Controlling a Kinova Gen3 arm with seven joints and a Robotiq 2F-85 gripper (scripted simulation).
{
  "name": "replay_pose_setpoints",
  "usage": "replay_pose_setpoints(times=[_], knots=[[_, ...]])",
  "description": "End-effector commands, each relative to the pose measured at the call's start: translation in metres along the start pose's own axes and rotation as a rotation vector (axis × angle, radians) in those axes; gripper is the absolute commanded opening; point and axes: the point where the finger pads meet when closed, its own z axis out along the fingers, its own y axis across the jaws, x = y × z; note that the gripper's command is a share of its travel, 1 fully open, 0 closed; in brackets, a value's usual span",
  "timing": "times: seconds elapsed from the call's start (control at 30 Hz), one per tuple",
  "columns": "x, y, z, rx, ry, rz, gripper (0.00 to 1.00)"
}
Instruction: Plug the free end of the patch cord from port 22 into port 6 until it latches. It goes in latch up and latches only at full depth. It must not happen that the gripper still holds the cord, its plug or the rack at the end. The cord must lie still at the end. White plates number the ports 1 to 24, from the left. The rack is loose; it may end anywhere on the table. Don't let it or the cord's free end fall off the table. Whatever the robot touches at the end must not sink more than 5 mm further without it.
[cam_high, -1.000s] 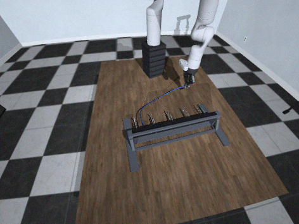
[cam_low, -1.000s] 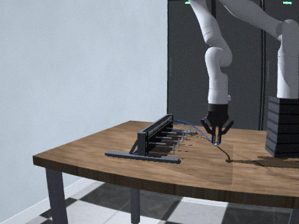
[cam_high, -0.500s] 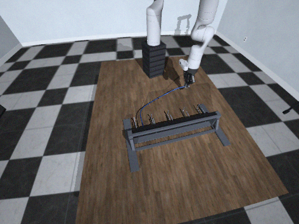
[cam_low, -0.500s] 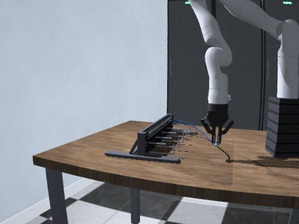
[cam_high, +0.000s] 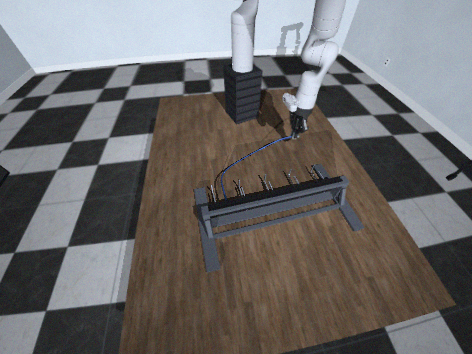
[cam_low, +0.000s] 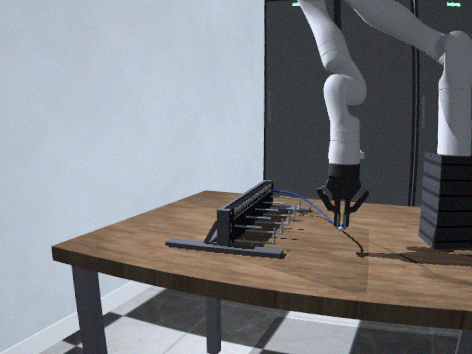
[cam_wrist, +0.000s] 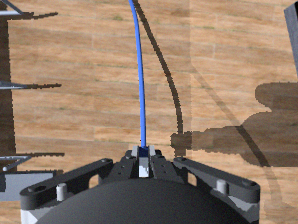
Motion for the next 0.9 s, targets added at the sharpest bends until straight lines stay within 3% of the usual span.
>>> replay_pose_setpoints(times=[0.0,0.87], knots=[[-0.0002,-0.0006,-0.0005,0.001,-0.001,0.001,0.0],[0.0025,-0.0069,-0.002,0.002,-0.001,0.058,0.0]])
